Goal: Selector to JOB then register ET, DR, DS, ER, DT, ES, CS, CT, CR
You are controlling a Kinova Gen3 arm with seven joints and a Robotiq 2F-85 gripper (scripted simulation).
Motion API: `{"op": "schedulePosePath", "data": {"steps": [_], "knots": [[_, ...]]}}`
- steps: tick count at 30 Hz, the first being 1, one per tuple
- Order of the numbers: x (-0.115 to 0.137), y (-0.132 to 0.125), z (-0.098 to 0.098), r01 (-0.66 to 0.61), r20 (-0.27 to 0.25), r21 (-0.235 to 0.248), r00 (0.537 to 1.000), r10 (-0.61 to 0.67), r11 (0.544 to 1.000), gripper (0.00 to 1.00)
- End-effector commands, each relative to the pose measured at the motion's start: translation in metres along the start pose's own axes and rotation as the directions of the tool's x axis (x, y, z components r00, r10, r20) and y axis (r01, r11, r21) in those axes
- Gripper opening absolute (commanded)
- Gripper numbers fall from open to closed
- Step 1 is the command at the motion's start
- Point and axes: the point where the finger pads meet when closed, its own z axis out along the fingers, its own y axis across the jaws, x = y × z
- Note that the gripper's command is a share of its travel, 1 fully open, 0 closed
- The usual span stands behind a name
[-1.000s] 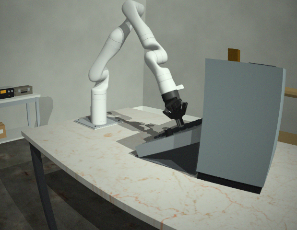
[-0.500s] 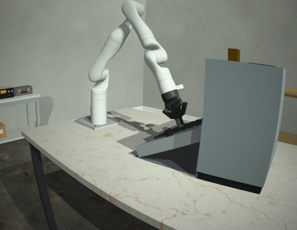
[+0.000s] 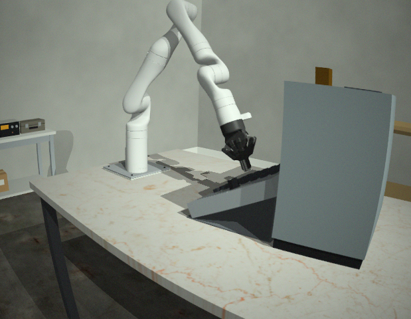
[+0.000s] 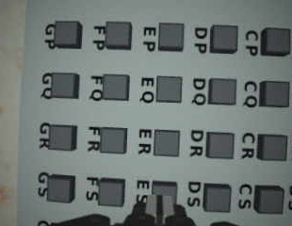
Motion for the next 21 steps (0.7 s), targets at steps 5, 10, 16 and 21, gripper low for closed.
{"op": "schedulePosePath", "data": {"steps": [5,10,16,21], "knots": [[0.004,0.001,-0.013,0.003,-0.005,-0.004,1.000,-0.003,1.000,0.10],[0.007,0.003,-0.015,0.007,-0.008,-0.009,1.000,-0.007,1.000,0.10],[0.005,0.003,-0.015,0.003,-0.006,-0.008,1.000,-0.003,1.000,0.10],[0.017,-0.007,-0.015,0.008,-0.005,-0.013,1.000,-0.008,1.000,0.10]]}}
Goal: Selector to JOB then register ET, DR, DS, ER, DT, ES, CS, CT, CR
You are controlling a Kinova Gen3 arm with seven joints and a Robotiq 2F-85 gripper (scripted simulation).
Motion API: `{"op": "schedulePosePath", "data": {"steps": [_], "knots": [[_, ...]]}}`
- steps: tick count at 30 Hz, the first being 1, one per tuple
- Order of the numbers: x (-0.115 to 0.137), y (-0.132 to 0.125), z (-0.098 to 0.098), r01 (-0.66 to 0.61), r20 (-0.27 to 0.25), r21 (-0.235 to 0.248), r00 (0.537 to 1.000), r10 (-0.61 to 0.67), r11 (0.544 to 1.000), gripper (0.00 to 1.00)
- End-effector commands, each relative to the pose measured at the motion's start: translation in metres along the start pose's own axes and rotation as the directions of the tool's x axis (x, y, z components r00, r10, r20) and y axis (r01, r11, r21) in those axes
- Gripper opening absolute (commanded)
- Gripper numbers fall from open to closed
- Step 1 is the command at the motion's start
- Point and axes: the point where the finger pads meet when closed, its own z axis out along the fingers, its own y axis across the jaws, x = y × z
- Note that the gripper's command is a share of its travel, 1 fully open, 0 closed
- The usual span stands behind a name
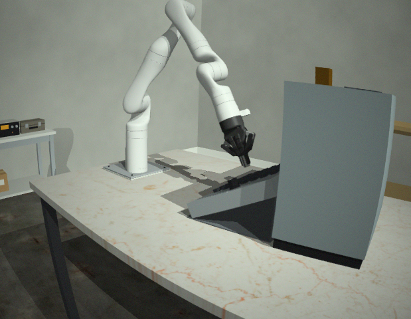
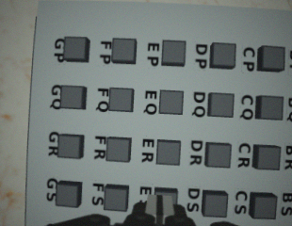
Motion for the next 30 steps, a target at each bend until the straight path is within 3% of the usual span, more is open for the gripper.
{"op": "schedulePosePath", "data": {"steps": [1,9,30], "knots": [[0.013,-0.009,-0.002,-0.002,-0.003,-0.006,1.000,0.002,1.000,0.10],[0.032,-0.027,-0.002,-0.002,-0.003,-0.006,1.000,0.002,1.000,0.10],[0.031,-0.026,0.018,-0.006,-0.001,-0.007,1.000,0.006,1.000,0.10]]}}
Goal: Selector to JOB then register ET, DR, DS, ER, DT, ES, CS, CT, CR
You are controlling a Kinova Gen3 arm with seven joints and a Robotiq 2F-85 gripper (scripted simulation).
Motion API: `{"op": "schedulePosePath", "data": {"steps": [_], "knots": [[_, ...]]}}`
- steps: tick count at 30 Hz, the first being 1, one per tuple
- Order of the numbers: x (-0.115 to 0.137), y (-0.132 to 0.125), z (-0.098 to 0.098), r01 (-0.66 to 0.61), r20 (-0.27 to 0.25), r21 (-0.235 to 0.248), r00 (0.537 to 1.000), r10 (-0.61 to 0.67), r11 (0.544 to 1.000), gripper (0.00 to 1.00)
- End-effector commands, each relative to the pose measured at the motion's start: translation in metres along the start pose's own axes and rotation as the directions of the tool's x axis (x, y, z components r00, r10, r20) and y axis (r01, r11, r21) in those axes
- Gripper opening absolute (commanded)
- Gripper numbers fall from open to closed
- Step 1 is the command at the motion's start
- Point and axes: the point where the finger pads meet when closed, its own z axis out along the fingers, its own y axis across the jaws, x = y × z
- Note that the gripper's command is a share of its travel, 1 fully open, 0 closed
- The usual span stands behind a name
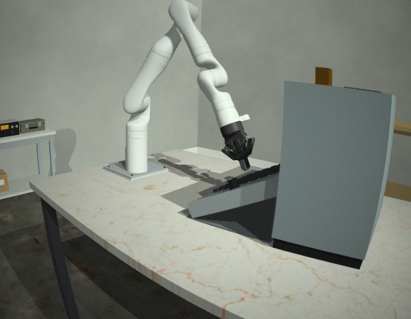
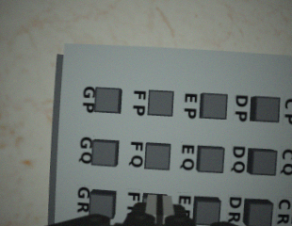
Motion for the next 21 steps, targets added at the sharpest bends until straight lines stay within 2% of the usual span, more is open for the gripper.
{"op": "schedulePosePath", "data": {"steps": [1,21], "knots": [[-0.0049,0.0010,0.0073,-0.010,0.006,-0.001,1.000,0.010,1.000,0.10],[-0.0047,-0.0006,0.0095,-0.010,0.006,0.002,1.000,0.010,1.000,0.10]]}}
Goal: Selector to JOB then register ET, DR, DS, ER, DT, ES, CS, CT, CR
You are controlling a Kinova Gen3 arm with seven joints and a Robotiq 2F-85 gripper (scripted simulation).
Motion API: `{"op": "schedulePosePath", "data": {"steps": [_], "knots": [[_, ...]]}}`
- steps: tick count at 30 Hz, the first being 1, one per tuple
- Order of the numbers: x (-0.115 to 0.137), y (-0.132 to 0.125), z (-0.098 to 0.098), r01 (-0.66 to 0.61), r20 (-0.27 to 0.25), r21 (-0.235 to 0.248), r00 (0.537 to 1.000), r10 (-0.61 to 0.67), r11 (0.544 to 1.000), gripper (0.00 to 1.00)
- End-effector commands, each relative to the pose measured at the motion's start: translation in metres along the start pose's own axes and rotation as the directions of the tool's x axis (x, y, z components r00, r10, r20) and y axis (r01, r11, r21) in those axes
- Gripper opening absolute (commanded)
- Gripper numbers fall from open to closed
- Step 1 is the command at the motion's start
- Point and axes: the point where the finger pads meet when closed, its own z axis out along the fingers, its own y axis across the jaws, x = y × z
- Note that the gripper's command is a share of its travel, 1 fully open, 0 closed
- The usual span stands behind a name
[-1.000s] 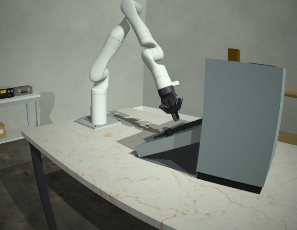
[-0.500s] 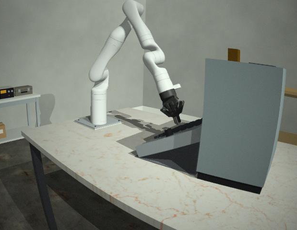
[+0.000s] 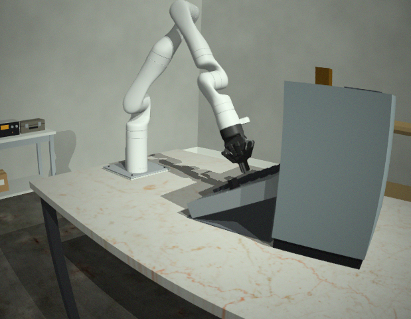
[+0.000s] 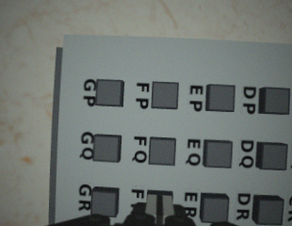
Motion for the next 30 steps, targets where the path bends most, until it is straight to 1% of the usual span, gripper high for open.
{"op": "schedulePosePath", "data": {"steps": [1,30], "knots": [[-0.0003,0.0021,0.0011,-0.001,0.001,-0.004,1.000,0.001,1.000,0.10],[-0.0006,0.0031,0.0084,-0.001,0.002,-0.007,1.000,0.001,1.000,0.10]]}}
